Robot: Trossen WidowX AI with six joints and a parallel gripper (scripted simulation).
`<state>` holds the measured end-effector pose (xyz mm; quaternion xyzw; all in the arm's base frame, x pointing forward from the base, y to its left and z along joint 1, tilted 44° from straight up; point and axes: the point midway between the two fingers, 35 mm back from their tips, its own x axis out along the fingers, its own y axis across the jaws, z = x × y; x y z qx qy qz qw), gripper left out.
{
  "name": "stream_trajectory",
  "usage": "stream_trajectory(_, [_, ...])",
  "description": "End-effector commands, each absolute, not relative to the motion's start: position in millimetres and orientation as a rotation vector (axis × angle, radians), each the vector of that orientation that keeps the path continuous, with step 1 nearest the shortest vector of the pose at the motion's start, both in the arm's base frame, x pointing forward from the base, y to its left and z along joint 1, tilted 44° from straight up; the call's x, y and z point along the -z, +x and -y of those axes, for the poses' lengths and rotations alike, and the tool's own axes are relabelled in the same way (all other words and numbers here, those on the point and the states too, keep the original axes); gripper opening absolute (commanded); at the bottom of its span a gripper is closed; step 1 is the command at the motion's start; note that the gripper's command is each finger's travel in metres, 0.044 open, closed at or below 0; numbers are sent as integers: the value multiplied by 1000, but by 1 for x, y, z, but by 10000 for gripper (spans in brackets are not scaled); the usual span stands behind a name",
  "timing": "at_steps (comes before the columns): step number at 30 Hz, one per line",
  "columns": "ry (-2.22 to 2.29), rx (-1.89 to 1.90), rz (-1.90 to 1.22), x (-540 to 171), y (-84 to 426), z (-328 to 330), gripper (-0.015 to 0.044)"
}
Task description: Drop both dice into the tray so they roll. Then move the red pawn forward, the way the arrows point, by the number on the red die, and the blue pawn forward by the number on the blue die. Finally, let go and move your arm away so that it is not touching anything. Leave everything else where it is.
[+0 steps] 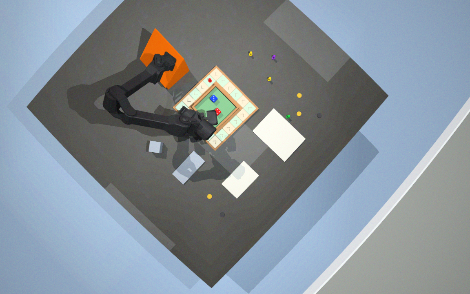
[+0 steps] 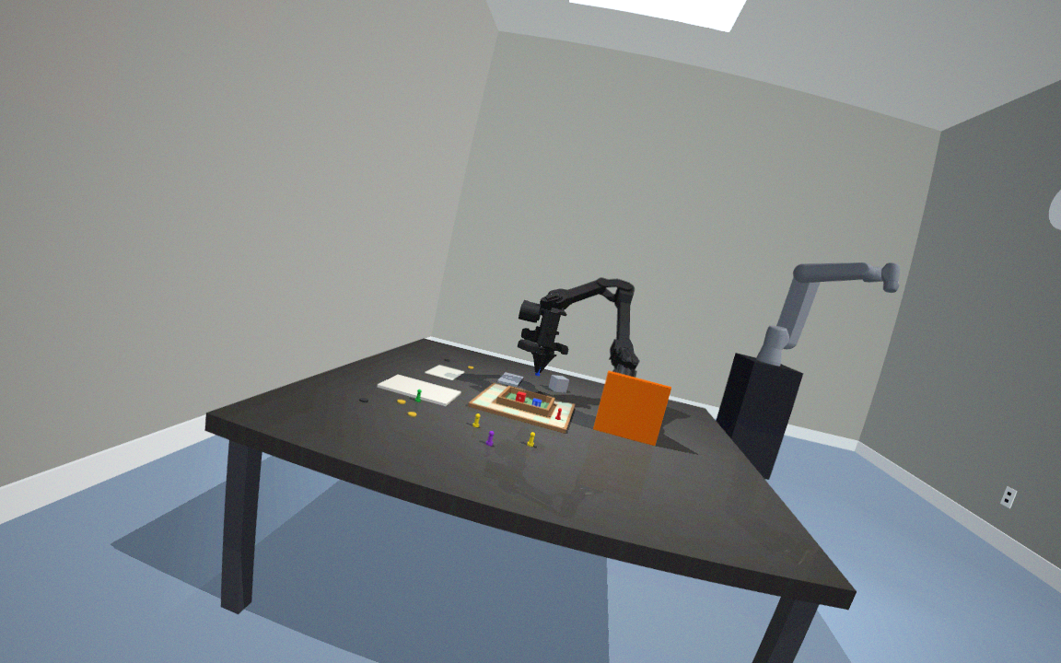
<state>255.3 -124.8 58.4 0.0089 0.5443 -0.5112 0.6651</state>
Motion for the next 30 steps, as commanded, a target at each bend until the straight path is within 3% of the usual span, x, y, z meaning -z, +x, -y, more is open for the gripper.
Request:
stream_trajectory(1, [7,1160,-1232,-48,270,141,0])
stream_trajectory(30, [3,1163,-1231,-12,269,178,0])
